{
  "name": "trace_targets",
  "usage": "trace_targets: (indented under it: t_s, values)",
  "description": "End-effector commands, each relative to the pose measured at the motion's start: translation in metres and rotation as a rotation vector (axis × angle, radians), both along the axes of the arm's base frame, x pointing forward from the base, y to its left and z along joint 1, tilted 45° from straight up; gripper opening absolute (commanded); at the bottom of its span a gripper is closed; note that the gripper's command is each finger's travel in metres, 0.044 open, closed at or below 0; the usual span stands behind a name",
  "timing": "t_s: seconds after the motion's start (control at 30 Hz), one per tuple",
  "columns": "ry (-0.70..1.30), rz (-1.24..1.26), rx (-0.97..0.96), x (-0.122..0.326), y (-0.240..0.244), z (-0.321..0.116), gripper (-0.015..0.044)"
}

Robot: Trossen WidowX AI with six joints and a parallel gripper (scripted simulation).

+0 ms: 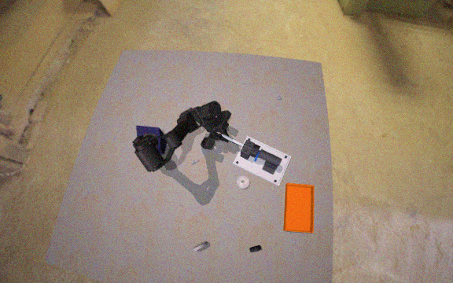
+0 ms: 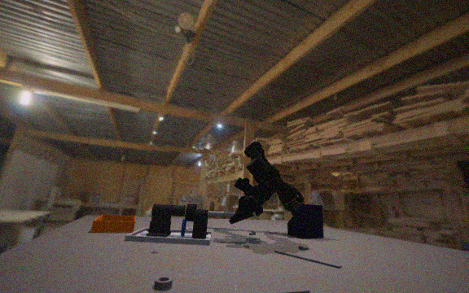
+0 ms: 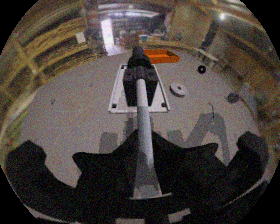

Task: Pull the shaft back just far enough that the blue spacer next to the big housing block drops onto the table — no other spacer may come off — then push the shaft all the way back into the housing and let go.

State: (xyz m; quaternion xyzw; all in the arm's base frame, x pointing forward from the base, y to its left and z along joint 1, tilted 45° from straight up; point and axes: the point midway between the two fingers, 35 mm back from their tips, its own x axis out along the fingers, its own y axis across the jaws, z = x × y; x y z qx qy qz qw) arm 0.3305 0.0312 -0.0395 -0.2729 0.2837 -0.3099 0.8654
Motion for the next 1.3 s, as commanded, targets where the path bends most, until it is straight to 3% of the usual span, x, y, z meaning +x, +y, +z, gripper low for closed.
trace_targets:
  t_s: [0.0,1.27]
  values:
    - [0.000,0.000,0.000,0.0000,0.0000,0.0000,0.0000]
    - [0.000,0.001,-0.001,0.0070,-0.0012,0.0023,0.0000]
